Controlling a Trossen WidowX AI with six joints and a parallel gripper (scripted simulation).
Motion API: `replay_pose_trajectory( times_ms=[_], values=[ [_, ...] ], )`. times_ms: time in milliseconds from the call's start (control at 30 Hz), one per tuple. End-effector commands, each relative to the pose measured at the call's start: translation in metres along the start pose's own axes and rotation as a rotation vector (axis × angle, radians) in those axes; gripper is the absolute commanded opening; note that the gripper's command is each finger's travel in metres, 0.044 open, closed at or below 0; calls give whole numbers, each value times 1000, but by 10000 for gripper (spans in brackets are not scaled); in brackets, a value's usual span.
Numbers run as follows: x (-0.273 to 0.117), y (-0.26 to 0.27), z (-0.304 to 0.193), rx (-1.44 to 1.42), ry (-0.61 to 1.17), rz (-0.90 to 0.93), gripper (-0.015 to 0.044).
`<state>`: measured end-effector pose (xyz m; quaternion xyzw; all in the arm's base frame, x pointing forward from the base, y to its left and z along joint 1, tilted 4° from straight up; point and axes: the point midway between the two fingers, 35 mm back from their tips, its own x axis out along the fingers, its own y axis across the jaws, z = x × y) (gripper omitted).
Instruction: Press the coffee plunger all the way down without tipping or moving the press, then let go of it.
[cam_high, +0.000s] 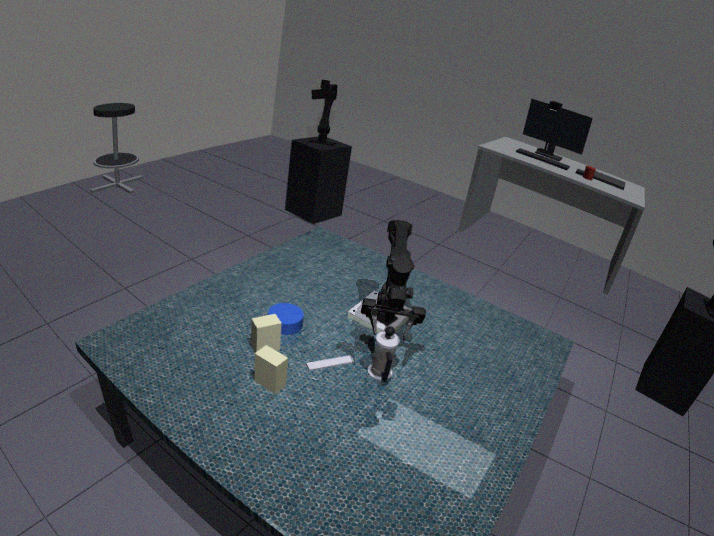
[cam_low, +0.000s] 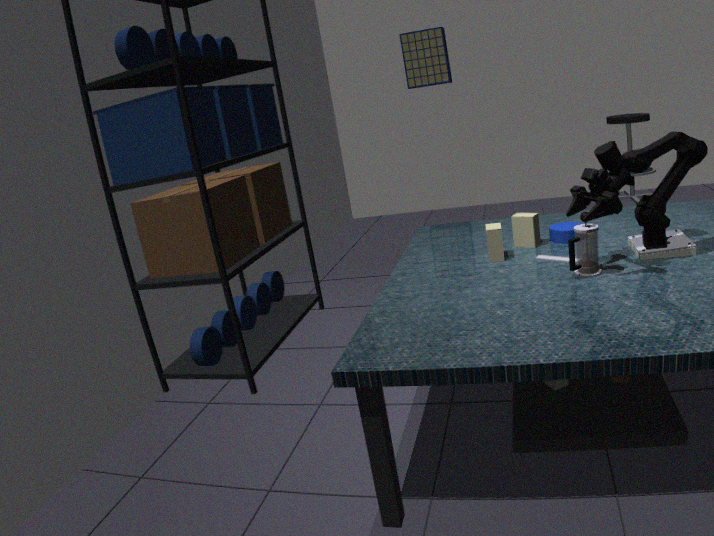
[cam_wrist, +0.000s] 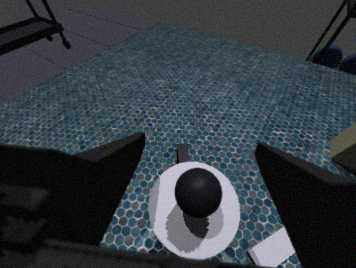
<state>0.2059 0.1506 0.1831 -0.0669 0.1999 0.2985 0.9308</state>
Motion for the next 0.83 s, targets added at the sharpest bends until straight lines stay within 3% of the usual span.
replay_pose_trajectory(
  times_ms=[0, 333, 800],
  values=[
    [-1, 0, 1, 0, 1, 0, 440],
    [-61, 1, 55, -7, 20, -2, 440],
    [-61, 1, 54, -7, 21, -2, 440]
  ],
)
